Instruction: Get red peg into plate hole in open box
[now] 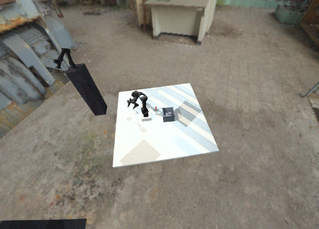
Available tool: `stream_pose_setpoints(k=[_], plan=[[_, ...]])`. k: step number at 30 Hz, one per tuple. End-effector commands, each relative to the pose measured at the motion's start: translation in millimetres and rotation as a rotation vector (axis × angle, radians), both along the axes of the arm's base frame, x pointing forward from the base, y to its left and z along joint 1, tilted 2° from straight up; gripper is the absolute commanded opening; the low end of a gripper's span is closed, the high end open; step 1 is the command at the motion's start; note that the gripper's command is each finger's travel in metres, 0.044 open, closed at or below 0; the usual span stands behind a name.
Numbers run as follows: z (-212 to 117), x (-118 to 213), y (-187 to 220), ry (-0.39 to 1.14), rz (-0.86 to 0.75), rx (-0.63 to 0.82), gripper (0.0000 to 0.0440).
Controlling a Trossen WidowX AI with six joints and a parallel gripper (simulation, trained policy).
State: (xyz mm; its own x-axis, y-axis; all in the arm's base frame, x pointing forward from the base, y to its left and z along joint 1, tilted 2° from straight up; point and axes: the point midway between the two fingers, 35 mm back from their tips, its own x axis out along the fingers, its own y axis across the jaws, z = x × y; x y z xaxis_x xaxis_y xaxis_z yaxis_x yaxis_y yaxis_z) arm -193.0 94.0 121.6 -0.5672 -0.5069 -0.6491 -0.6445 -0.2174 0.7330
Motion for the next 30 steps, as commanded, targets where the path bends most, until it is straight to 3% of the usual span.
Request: stream_pose_setpoints(k=[1, 30], plan=[[-2, 11, 10, -0.077, -0.094, -0.021, 0.0440], [-7, 117, 72, -0.605, -0.936, -0.237, 0.0419]])
